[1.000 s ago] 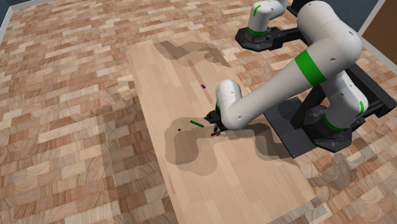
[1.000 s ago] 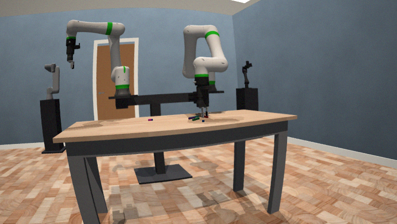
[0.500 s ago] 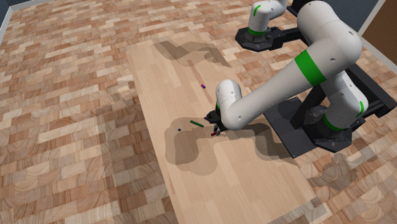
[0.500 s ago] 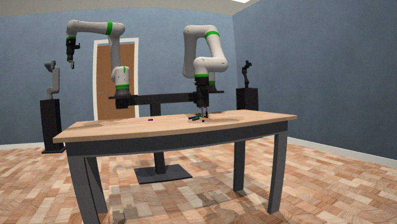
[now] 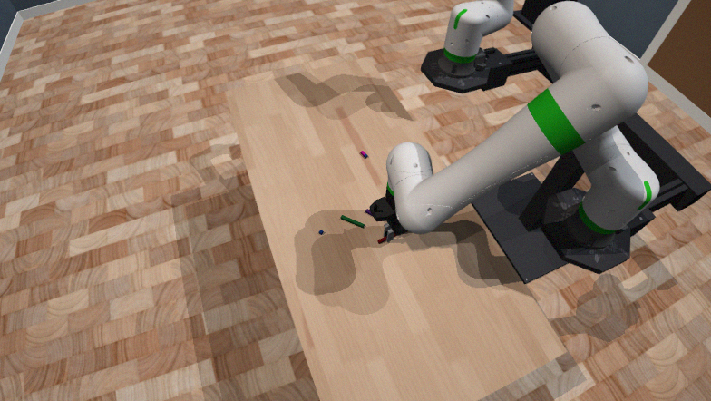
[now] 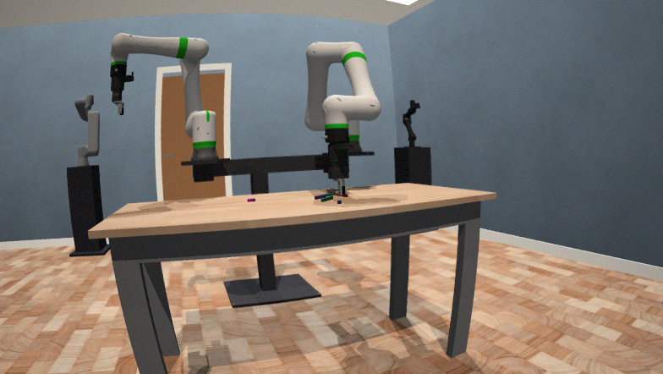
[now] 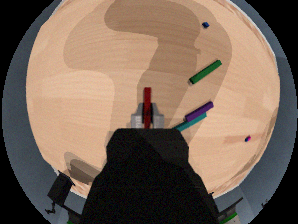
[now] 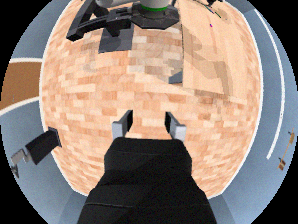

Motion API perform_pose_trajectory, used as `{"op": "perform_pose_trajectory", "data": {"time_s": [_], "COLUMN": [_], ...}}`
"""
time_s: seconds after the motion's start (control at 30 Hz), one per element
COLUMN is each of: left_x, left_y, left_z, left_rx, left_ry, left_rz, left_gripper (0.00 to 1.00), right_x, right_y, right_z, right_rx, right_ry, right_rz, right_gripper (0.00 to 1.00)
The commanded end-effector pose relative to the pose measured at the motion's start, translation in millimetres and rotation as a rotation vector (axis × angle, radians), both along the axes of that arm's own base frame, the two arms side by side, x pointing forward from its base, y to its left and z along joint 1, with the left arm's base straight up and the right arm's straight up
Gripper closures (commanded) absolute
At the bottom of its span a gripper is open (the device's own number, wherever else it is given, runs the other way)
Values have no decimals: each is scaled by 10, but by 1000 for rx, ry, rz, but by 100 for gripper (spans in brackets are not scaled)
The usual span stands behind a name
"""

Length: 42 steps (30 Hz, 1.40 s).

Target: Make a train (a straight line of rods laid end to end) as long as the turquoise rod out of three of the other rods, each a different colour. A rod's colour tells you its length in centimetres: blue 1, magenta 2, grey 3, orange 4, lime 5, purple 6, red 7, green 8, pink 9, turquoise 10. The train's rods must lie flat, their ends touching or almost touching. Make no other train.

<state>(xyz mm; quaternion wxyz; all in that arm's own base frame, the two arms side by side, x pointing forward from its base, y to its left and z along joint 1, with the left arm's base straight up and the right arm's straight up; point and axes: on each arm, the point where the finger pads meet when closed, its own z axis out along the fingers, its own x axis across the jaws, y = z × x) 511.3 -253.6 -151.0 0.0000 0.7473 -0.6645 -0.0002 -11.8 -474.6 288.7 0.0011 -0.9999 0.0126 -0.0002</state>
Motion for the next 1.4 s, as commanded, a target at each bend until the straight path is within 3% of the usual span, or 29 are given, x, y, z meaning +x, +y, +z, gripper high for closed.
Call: {"op": "perform_pose_trajectory", "data": {"time_s": [0.0,0.9,1.03,1.17,1.23,1.37], "left_x": [8,8,8,7,7,7], "left_y": [-4,-4,-4,-4,-4,-4], "left_z": [9,24,149,407,407,712], "left_rx": [-1,-1,-1,-1,-1,-1], "left_ry": [-2,-2,-2,-2,-2,-2], "left_rz": [0,0,0,0,0,0], "left_gripper": [76,76,76,76,76,76], "right_x": [-2,-2,-2,-2,-2,-2], "right_y": [-3,-3,-3,-3,-3,-3], "right_z": [10,10,10,10,10,10], "right_rx": [-2,-2,-2,-2,-2,-2], "right_ry": [0,0,0,0,0,0], "right_rz": [0,0,0,0,0,0], "right_gripper": [0,0,0,0,0,0]}}
